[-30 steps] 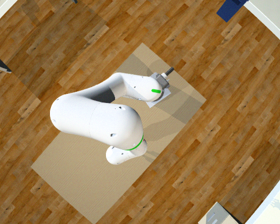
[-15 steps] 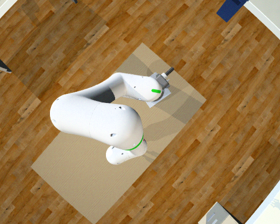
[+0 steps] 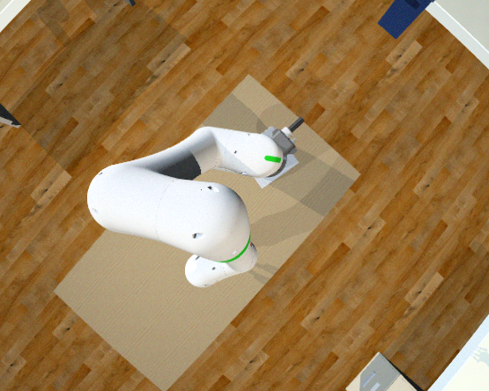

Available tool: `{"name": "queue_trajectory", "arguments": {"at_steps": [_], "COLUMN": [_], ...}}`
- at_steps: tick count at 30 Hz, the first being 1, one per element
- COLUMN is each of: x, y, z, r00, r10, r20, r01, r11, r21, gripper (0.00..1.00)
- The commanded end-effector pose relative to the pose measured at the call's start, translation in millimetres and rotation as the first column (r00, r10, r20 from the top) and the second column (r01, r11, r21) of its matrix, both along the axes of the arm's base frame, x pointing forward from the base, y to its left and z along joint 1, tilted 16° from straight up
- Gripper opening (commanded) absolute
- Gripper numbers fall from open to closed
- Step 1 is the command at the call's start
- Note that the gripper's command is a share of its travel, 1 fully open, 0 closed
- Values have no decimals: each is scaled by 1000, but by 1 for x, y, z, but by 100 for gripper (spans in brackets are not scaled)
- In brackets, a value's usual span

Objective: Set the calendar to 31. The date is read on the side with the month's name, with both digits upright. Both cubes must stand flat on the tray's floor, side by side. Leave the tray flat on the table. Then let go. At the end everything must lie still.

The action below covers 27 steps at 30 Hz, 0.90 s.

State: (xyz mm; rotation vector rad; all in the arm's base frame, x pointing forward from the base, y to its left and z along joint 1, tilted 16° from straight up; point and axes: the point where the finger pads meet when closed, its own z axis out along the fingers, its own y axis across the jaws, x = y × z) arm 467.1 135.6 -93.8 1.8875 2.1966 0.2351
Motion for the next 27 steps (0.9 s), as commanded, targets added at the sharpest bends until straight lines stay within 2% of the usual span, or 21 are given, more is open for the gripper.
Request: {"name": "queue_trajectory", "arguments": {"at_steps": [1, 23, 27], "x": [0, 0, 0], "y": [0, 0, 0], "z": [0, 0, 0], "r00": [1000, 1000, 1000], "r10": [0, 0, 0], "r20": [0, 0, 0], "r01": [0, 0, 0], "r11": [1000, 1000, 1000], "r21": [0, 0, 0], "gripper": [17, 17, 22]}}
